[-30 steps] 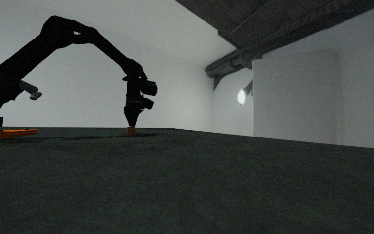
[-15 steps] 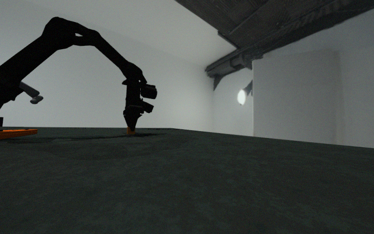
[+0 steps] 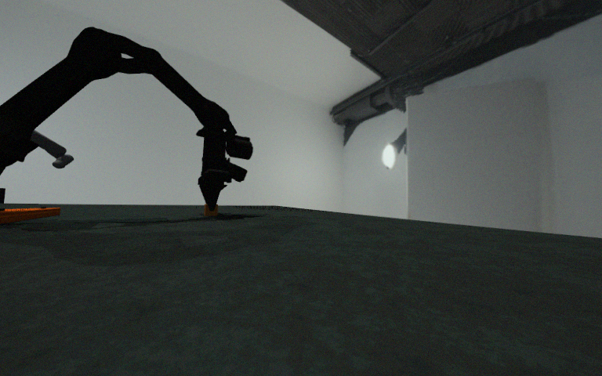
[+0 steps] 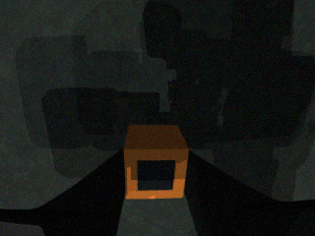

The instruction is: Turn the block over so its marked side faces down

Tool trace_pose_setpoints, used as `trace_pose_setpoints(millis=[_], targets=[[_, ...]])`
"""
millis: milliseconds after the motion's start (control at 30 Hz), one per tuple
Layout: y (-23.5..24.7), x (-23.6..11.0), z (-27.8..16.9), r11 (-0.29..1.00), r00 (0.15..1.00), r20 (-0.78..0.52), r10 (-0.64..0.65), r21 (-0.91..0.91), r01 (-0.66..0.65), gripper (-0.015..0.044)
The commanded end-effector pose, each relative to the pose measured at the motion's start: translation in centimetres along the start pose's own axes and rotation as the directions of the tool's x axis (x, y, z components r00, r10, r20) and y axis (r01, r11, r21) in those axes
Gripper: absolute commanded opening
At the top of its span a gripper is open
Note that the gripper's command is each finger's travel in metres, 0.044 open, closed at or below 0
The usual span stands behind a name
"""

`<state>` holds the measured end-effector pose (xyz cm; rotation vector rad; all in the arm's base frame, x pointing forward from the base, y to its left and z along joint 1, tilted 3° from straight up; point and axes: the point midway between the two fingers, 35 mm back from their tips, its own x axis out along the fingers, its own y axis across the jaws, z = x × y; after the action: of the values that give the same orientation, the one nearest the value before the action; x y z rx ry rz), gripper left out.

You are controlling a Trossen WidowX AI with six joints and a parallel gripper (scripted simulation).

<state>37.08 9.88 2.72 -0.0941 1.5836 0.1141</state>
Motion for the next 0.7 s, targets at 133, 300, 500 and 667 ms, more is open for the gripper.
trace_pose_setpoints(millis=[133, 300, 500, 667], targets=[[0.0, 0.0, 0.0, 1.000, 1.000, 0.000, 0.002, 0.005, -0.002, 0.0051], [0.0, -1.5, 0.0, 1.000, 1.000, 0.000, 0.002, 0.005, -0.002, 0.0000], [0.0, -3.0, 0.0, 1.000, 1.000, 0.000, 0.002, 0.005, -0.002, 0.0000], [0.1, -2.7, 0.1, 1.000, 0.999, 0.050, 0.001, 0.003, -0.001, 0.0000]])
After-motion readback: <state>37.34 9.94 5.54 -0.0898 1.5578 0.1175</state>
